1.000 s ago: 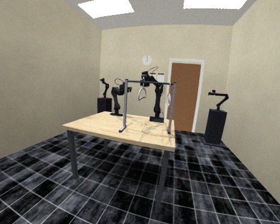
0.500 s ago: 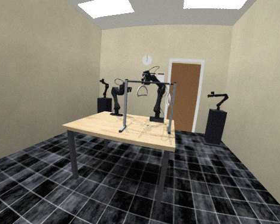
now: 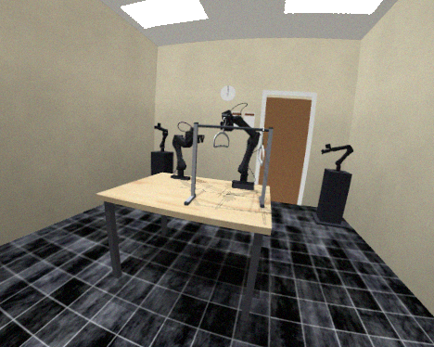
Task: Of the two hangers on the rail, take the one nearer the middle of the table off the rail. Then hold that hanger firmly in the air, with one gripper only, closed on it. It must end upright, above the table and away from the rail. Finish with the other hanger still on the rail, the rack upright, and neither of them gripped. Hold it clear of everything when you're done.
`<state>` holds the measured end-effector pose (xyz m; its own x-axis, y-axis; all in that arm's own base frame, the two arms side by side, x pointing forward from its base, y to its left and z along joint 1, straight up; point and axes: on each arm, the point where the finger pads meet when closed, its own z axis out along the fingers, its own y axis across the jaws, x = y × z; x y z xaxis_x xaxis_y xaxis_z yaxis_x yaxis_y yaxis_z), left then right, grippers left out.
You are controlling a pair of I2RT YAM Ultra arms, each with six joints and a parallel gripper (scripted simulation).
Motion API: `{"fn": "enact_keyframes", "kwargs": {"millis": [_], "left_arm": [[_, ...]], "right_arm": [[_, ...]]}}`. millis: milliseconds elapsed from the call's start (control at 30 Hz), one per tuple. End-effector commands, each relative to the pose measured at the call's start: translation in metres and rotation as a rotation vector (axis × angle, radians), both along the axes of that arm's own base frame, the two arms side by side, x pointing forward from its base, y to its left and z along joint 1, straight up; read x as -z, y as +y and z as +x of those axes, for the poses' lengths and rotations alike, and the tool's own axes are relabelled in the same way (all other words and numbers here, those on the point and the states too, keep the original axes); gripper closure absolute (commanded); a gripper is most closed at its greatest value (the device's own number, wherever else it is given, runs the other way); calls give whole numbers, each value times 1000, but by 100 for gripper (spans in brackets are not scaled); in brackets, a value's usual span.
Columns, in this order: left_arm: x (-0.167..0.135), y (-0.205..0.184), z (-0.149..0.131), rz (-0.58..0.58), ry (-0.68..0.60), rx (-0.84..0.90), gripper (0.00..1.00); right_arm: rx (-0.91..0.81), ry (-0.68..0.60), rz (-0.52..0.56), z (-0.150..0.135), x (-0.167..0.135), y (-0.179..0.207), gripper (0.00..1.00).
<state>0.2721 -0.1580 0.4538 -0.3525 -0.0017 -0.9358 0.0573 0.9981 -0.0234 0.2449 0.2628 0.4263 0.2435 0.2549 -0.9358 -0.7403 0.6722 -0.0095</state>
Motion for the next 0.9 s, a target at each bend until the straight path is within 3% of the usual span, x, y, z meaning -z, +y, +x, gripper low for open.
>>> {"fn": "enact_keyframes", "kwargs": {"millis": [0,467,867], "left_arm": [[-2,18,-9,16,1,-109,100],[-2,17,-11,21,-11,-144,100],[-2,17,-11,21,-11,-144,100]], "right_arm": [[10,-46,47,-3,-17,-6,0],[10,-46,47,-3,-17,-6,0],[-108,67,-75,-15,-3,-5,0]]}}
